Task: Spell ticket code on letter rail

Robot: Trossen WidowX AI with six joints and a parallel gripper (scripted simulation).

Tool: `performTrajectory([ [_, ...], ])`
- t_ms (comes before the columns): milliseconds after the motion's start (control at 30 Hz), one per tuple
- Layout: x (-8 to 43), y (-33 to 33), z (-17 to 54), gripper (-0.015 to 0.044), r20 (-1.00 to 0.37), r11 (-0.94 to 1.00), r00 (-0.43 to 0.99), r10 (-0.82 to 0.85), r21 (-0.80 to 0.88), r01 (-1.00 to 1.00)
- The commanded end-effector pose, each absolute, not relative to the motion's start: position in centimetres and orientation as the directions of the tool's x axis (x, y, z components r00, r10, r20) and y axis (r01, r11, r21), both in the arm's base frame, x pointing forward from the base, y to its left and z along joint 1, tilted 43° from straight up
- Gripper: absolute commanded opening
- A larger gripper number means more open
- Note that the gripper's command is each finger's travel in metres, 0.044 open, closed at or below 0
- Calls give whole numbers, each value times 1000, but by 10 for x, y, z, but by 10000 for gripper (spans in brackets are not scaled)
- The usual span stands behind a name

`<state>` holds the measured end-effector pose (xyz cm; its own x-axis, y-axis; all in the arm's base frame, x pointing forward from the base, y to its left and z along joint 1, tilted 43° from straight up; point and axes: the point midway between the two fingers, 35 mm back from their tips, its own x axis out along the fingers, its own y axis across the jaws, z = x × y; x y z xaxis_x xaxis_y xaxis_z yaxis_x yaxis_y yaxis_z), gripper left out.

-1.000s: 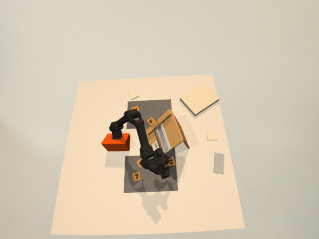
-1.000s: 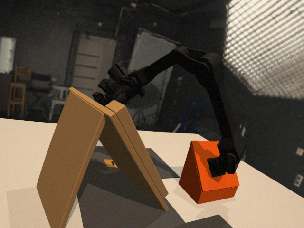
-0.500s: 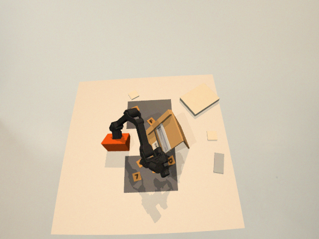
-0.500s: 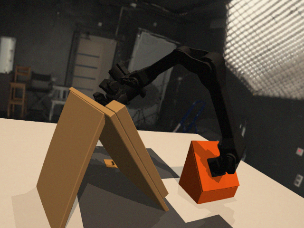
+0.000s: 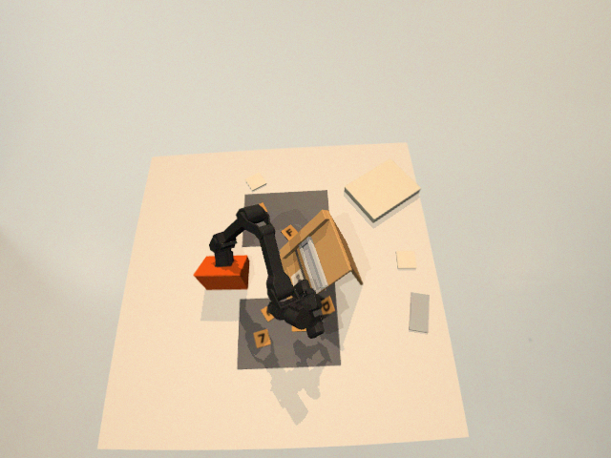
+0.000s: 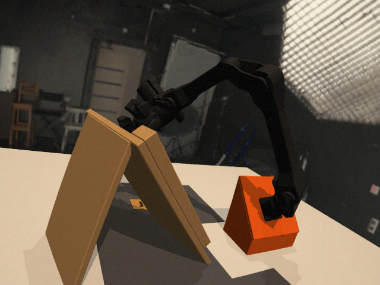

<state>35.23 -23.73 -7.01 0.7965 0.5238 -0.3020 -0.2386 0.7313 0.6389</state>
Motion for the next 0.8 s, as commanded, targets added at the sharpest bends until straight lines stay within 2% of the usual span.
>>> performTrajectory([
  [0,352,-236,-68,0,-300,731,798,523,639,-239],
  [767,349,-228,-61,0,-300,731,798,523,639,-239],
])
